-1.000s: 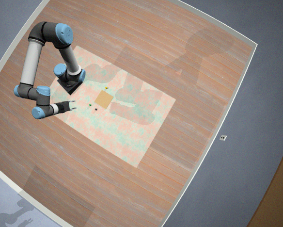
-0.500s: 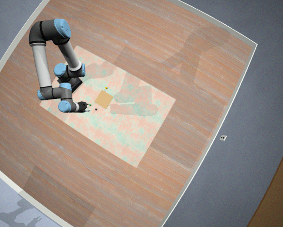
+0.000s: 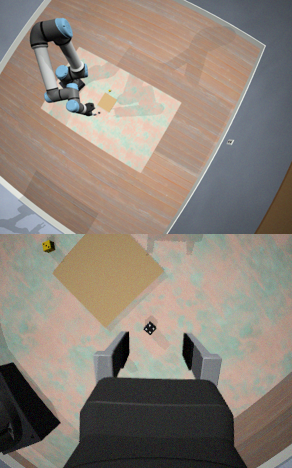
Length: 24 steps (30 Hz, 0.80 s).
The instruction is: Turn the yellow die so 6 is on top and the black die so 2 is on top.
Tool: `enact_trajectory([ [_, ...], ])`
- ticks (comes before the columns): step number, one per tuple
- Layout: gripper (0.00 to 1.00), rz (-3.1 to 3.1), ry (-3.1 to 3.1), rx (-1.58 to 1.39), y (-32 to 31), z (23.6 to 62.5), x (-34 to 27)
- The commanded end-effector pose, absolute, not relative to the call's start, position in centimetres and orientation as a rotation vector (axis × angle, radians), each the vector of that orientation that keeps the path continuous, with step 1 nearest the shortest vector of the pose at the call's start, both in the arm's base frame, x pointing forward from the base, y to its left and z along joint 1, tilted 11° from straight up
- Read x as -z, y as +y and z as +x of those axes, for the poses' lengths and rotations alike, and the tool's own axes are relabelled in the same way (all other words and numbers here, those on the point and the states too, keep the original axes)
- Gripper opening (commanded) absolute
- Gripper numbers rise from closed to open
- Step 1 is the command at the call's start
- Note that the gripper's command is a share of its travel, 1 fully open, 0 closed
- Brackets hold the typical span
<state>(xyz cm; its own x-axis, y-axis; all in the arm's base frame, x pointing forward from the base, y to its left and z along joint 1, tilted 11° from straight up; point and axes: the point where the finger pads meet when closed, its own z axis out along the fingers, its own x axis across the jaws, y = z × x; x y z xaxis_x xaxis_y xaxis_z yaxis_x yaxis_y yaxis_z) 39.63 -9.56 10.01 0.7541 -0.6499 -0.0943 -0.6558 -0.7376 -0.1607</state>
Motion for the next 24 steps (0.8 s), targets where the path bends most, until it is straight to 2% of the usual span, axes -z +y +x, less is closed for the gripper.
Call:
enact_trajectory([
  [1, 1.0, -2.768, 1.042, -0.047, -9.6, 39.7, -9.9],
  [13, 1.0, -2.769, 1.042, -0.05, -9.5, 39.7, -9.5],
  [24, 1.0, -2.77, 1.042, -0.051, -8.8, 39.8, -5.9],
])
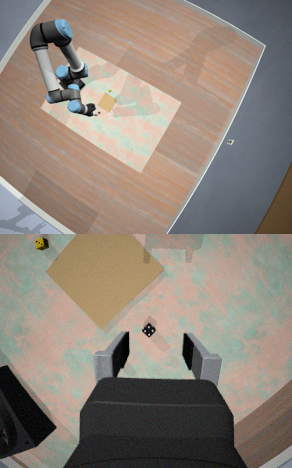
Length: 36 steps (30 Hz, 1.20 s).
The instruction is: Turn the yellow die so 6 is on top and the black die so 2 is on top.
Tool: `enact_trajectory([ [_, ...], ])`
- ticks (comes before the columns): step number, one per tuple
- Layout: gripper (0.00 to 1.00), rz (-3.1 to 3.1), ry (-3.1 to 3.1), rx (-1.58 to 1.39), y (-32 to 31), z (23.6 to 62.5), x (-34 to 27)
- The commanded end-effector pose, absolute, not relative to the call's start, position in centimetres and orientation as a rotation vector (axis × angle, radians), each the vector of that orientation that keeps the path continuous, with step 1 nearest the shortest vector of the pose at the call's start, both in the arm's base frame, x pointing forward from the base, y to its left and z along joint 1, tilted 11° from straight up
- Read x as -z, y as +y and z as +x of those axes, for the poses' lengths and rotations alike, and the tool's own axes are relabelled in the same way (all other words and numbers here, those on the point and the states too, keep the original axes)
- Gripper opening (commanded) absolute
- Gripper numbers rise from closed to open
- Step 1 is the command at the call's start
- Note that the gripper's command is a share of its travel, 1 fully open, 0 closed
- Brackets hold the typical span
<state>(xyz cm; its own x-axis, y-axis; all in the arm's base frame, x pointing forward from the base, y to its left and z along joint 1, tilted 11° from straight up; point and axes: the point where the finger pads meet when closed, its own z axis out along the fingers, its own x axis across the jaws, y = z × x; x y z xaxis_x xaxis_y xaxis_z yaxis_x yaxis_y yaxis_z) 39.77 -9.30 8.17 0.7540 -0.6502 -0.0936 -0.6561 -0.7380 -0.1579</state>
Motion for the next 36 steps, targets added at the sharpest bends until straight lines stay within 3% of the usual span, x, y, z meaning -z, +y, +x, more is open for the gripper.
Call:
enact_trajectory([
  [1, 1.0, -2.77, 1.042, -0.051, -8.7, 39.8, -5.4],
  [16, 1.0, -2.77, 1.042, -0.051, -7.5, 40.0, 1.0],
  [36, 1.0, -2.77, 1.042, -0.051, -7.4, 40.1, 1.5],
])
